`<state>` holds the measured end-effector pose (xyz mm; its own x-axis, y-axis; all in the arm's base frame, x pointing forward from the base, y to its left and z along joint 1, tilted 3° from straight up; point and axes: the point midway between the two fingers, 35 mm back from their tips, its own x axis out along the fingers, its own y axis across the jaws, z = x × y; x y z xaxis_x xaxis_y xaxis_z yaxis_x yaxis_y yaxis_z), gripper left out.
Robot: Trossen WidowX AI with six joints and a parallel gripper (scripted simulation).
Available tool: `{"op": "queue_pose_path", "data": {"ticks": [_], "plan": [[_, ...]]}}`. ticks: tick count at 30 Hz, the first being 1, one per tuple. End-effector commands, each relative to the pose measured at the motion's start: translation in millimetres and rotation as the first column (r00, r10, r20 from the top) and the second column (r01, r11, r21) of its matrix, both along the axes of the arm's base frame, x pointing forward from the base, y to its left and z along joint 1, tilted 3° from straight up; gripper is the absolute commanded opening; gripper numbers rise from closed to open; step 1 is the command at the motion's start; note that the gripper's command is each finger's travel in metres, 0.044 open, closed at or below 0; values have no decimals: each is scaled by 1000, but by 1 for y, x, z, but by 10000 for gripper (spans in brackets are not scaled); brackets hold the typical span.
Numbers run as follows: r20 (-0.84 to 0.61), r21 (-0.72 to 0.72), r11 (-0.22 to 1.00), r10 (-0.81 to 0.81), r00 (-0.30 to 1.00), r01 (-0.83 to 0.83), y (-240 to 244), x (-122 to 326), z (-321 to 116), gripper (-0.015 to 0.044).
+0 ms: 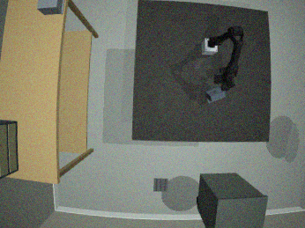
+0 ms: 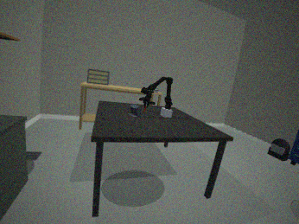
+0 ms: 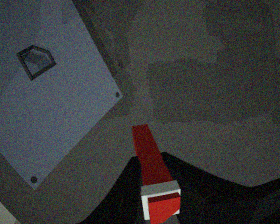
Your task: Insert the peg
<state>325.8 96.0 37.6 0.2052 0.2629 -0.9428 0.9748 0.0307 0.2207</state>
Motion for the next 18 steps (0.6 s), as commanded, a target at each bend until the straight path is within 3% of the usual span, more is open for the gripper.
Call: {"op": "queue_pose_path", "data": {"ticks": [1, 18], "plan": [[16, 7, 1000, 30, 999, -30, -2, -1, -2, 0], [111, 4, 988, 150, 982, -151, -12, 1, -5, 0]]}}
